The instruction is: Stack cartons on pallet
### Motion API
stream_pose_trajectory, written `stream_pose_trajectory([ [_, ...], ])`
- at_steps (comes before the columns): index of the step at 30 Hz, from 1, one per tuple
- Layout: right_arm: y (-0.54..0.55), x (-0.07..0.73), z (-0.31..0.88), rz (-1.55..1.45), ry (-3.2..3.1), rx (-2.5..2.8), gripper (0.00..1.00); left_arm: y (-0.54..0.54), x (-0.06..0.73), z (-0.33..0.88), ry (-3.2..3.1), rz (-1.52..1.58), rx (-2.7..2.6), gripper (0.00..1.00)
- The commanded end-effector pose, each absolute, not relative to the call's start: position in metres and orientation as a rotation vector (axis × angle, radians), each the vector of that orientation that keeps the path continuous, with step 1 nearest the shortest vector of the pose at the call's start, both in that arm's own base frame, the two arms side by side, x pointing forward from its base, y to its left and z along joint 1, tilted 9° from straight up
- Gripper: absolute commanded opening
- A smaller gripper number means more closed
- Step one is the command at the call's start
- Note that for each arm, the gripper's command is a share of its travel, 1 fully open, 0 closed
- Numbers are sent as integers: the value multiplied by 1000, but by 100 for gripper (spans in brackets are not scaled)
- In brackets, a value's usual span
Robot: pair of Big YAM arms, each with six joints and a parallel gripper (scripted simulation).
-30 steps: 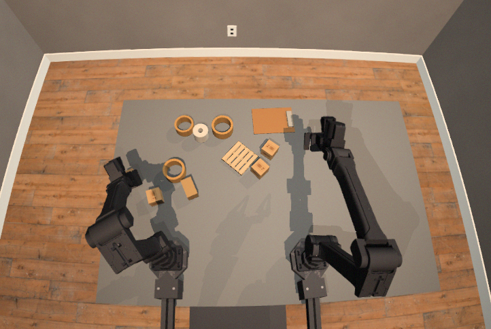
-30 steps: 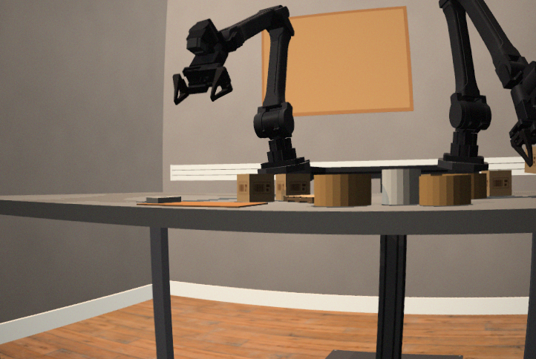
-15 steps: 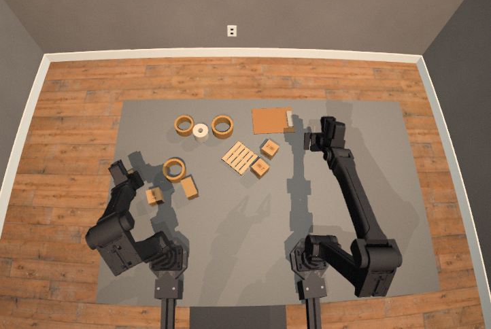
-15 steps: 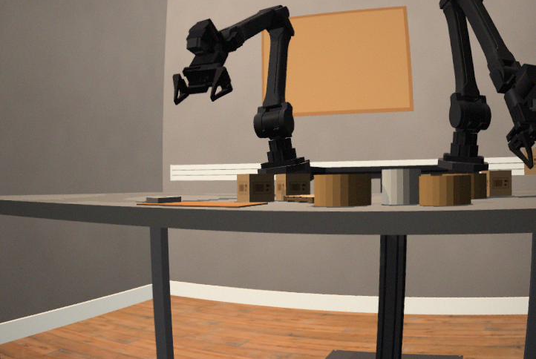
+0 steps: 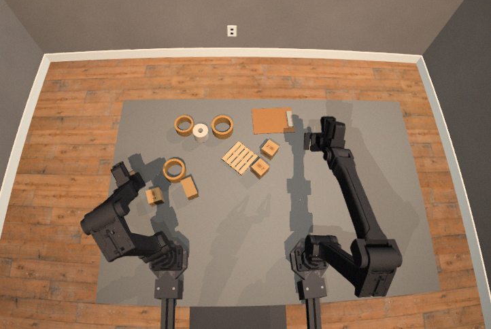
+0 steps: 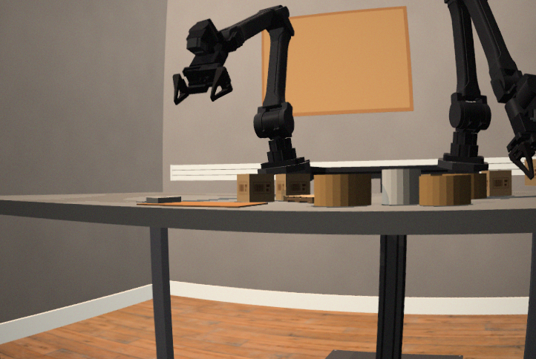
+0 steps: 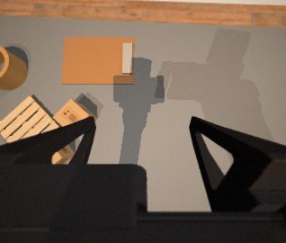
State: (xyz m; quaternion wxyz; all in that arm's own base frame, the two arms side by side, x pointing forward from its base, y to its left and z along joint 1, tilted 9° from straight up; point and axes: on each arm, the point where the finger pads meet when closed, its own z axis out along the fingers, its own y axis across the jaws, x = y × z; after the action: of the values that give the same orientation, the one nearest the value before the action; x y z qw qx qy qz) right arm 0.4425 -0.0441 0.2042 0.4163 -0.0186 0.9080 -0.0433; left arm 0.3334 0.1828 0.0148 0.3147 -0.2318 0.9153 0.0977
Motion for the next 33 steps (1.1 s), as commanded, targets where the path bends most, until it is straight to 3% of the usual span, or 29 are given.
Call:
stream_pose_trajectory([
  [1,-48,457,235,-125,2221,-52,100,182,332,7,2415,258,-603,54],
  [33,-48,457,235,-125,2221,-52,100,189,335,-7,2404,266,-610,54],
])
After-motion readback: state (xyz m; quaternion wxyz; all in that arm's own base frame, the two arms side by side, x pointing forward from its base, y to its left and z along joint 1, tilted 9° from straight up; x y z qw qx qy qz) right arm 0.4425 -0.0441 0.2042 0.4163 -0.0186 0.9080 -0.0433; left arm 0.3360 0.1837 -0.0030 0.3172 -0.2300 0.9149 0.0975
